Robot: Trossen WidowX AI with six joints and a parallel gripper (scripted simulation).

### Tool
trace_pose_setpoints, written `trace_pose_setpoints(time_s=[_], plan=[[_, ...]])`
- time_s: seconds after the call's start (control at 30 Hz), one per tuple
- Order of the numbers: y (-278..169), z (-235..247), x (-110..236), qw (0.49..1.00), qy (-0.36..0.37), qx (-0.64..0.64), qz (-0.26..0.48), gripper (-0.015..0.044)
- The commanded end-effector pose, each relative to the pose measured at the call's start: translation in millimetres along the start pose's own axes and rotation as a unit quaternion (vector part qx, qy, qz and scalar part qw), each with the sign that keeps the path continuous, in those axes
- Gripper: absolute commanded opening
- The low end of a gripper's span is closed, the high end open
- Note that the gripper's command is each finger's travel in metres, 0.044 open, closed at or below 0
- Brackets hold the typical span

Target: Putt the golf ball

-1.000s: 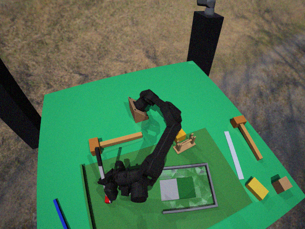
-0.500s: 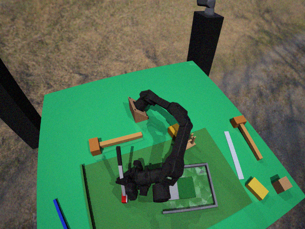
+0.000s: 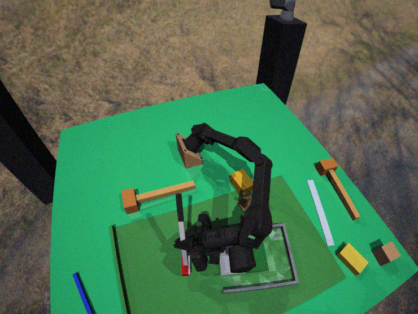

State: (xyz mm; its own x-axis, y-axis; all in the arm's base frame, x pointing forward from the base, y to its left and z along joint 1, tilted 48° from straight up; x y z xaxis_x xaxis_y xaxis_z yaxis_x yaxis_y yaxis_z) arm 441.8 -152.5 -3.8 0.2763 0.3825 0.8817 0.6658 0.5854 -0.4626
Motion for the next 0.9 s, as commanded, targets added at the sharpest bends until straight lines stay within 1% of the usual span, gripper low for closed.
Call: trace_pose_setpoints(time_s=[0.0,0.1,0.13,0.87], plan=[[-20.5,-15.3,12.2,1.000,-0.009,-0.008,-0.003,0.0000],[-20.5,-15.3,12.2,1.000,-0.009,-0.008,-0.003,0.0000],[-16.2,-12.1,5.9,1.000,-0.004,-0.011,-0.002,0.0000],[-16.2,-12.1,5.9,1.000,-0.004,-0.011,-0.002,0.0000]])
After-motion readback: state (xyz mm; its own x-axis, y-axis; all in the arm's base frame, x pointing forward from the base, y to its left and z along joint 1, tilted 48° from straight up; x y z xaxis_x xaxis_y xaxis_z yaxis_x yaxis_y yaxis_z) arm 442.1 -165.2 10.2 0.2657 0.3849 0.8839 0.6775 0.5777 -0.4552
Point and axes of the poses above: the point midway between the two fingers, 35 mm back from their tips, its own x axis back along the fingers, its own z axis across the jaws, y = z × x, the point moved 5 cm from there along x, back along the fingers, and after that the axes turned 7 degrees about -x, right-handed, at the moved point
